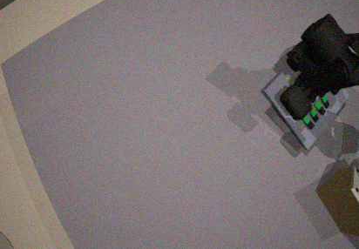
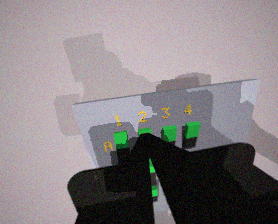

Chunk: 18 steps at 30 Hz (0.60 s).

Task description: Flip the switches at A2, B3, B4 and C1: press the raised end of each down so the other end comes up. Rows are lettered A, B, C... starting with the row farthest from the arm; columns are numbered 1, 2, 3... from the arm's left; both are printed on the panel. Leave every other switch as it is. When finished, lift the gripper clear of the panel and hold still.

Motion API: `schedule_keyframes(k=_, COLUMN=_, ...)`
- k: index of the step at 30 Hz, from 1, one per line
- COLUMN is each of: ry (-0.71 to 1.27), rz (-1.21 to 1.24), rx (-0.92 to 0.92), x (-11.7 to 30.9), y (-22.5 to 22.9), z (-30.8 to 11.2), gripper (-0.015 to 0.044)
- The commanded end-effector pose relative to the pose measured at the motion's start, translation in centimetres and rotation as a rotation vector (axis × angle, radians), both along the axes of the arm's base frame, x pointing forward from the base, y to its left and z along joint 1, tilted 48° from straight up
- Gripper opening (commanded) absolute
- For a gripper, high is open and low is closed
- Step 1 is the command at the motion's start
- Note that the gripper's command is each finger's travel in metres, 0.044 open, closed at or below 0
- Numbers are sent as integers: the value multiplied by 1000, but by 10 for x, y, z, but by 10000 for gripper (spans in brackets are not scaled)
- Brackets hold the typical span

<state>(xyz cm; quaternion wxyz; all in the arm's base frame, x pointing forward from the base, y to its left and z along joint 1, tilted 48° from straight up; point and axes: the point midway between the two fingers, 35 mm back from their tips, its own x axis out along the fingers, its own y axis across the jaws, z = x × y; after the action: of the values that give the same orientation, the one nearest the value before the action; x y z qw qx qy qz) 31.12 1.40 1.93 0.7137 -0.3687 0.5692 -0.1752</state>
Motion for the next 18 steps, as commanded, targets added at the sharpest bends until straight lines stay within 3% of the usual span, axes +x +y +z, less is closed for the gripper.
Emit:
schedule_keyframes(k=1, ry=3, rz=4, rx=-7, x=0, y=-1, z=0, gripper=0)
schedule_keyframes(k=4, ry=1, rz=1, rx=0, x=-1, y=1, z=1, gripper=0)
schedule_keyframes(k=10, ry=-12, rz=23, rx=0, x=-21, y=42, z=43, gripper=0)
schedule_keyframes(k=18, ry=-18, rz=16, rx=-2, x=-44, y=20, z=54, gripper=0)
